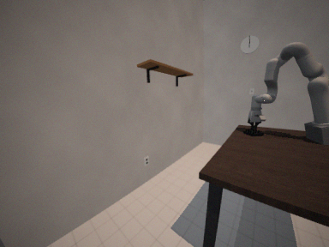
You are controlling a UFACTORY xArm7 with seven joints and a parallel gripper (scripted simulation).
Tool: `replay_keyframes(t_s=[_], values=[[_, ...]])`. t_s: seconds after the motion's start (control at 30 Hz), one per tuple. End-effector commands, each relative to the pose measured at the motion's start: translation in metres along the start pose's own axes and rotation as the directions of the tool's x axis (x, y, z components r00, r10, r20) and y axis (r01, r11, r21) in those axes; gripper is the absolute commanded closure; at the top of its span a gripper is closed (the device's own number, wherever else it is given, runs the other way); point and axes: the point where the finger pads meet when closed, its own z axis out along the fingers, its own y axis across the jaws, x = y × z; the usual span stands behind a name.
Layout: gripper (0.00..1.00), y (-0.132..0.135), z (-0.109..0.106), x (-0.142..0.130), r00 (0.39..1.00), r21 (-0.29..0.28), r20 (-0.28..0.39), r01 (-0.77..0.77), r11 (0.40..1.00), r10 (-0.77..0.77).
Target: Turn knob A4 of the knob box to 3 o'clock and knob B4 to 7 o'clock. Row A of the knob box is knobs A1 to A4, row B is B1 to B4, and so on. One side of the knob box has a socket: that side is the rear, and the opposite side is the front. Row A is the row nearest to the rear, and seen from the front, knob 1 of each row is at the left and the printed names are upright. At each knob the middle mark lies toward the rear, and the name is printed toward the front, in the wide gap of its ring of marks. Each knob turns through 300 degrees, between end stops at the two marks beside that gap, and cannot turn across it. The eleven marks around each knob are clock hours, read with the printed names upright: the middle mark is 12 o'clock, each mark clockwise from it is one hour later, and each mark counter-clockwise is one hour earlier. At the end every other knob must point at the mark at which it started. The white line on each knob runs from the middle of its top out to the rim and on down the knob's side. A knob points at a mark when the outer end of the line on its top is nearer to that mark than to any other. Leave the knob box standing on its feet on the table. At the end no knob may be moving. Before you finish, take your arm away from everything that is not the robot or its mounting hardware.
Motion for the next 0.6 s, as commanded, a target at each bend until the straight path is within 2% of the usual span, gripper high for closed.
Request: replay_keyframes(t_s=[0.0, 0.57], values=[[0.81, 0.0010, -0.0008, -0.0009, 1.000, -0.002, 0.002, 0.000, 1.000, 0.000], [0.81, 0.0010, -0.0084, -0.0009, 1.000, -0.002, 0.002, 0.000, 1.000, 0.000]])
